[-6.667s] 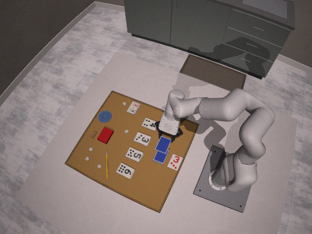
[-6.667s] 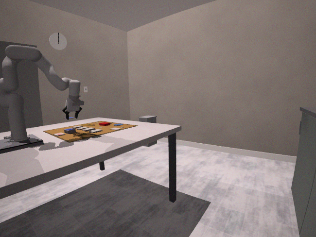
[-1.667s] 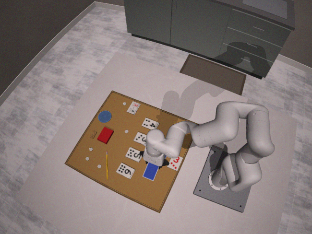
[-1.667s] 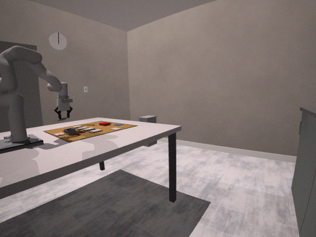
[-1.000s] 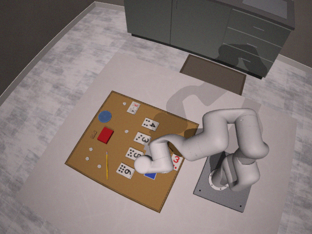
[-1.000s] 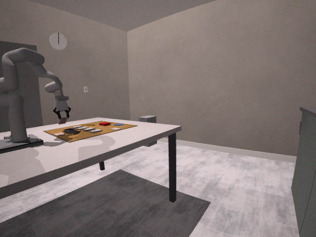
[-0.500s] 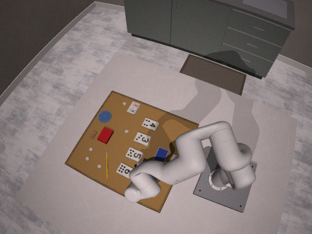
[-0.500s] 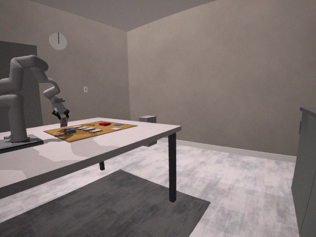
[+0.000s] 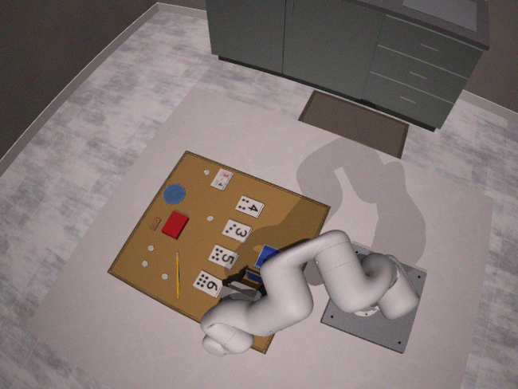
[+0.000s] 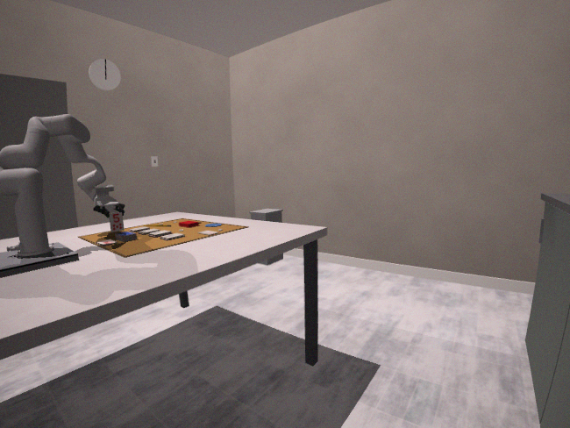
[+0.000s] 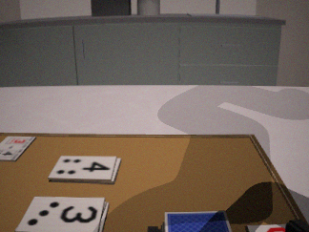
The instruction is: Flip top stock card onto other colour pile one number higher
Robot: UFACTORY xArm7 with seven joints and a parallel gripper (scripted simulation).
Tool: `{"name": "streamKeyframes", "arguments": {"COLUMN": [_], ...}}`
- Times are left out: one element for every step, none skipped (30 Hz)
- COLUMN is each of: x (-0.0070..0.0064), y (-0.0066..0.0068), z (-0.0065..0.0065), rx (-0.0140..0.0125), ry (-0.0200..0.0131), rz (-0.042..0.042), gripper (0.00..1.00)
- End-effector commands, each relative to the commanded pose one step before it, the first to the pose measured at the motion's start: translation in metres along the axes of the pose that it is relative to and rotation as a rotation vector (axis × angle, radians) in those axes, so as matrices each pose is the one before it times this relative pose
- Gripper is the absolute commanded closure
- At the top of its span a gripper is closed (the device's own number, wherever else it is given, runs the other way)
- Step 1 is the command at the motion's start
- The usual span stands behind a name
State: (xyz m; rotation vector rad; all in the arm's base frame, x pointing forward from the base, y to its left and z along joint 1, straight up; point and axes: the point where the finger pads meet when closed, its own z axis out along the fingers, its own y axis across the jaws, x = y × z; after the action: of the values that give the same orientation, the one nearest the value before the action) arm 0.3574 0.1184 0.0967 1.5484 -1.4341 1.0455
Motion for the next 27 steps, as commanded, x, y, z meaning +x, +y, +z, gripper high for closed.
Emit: {"name": "streamKeyframes", "arguments": {"x": [-0.00021, 0.0, 0.0, -0.00022, -0.00022, -0.0002, -0.00017, -0.00015, -0.00014, -0.00012, -0.0001, -0.00009, -0.00007, -0.00006, -0.00005, -0.00003, -0.00003, -0.00002, 0.0, 0.0, -0.00001, -0.00001, 0.0, 0.0, 0.0, 0.0, 0.0], "y": [-0.00109, 0.0, 0.0, 0.00001, -0.00002, -0.00001, -0.00001, 0.0, 0.0, 0.0, 0.0, 0.0, 0.0, 0.0, 0.0, 0.0, 0.0, 0.0, 0.0, 0.0, 0.0, 0.0, 0.0, 0.0, 0.0, 0.0, 0.0], "z": [-0.00062, 0.0, 0.0, -0.00006, 0.00007, 0.00004, 0.00002, 0.00001, 0.0, -0.00001, -0.00002, -0.00002, -0.00002, -0.00002, -0.00002, -0.00001, -0.00001, -0.00001, 0.0, 0.0, 0.0, 0.0, 0.0, 0.0, 0.0, 0.0, 0.0], "rx": [-0.00402, 0.0, 0.0, 0.00011, -0.00024, -0.00017, -0.00011, -0.00007, -0.00003, -0.00001, 0.00001, 0.00002, 0.00002, 0.00002, 0.00002, 0.00002, 0.00002, 0.00001, 0.0, 0.0, 0.00001, 0.0, 0.0, 0.0, 0.0, 0.0, 0.0], "ry": [0.06721, 0.0, 0.0, 0.01371, 0.01235, 0.01125, 0.01016, 0.0091, 0.00807, 0.00708, 0.00612, 0.00522, 0.00436, 0.00357, 0.00284, 0.00218, 0.00159, 0.00109, 0.0, 0.0, 0.00067, 0.00035, 0.00013, 0.00002, 0.0, 0.0, 0.0], "rz": [0.00299, 0.0, 0.0, 0.00016, -0.00016, -0.0001, -0.00005, -0.00001, 0.00001, 0.00003, 0.00004, 0.00005, 0.00005, 0.00004, 0.00004, 0.00003, 0.00002, 0.00002, 0.0, 0.0, 0.00001, 0.00001, 0.0, 0.0, 0.0, 0.0, 0.0], "gripper": [0.26, 0.26, 0.26, 0.26, 0.26, 0.26, 0.26, 0.26, 0.26, 0.26, 0.26, 0.26, 0.26, 0.26, 0.26, 0.26, 0.26, 0.26, 0.26, 0.26, 0.26, 0.26, 0.26, 0.26, 0.26, 0.26, 0.26]}}
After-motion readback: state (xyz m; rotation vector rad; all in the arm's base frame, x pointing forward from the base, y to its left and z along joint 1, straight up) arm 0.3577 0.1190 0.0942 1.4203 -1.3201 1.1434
